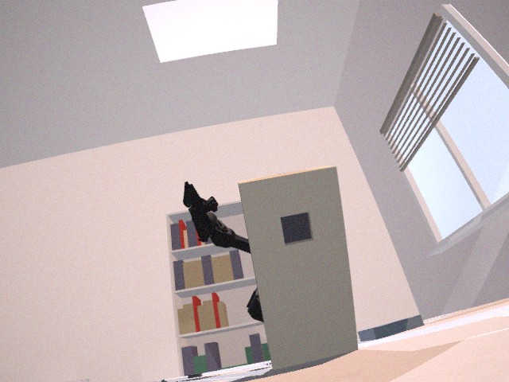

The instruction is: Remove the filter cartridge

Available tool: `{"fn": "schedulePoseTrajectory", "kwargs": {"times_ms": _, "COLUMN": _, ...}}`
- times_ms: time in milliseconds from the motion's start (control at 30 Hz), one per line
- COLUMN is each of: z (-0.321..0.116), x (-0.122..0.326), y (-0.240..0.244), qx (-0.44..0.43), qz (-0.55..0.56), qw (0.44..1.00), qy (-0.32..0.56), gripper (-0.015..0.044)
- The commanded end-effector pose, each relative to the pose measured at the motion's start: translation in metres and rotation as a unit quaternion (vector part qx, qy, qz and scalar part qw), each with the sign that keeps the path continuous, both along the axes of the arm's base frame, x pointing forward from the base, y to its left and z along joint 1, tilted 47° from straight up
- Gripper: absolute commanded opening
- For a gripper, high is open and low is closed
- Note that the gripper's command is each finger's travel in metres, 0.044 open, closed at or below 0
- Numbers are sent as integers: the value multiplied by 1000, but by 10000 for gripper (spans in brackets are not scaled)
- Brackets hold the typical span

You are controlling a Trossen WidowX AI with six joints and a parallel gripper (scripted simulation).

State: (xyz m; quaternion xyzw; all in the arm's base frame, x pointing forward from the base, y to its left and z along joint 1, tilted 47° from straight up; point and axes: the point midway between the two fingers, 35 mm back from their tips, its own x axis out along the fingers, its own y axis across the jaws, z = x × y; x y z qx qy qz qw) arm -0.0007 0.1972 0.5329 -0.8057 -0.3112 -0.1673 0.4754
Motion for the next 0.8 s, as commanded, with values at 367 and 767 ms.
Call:
{"fn": "schedulePoseTrajectory", "kwargs": {"times_ms": 367, "z": 30, "x": 68, "y": -147, "qx": 459, "qz": 214, "qw": 855, "qy": 112, "gripper": 90}}
{"fn": "schedulePoseTrajectory", "kwargs": {"times_ms": 767, "z": -31, "x": 199, "y": -224, "qx": 785, "qz": 273, "qw": 519, "qy": 200, "gripper": 90}}
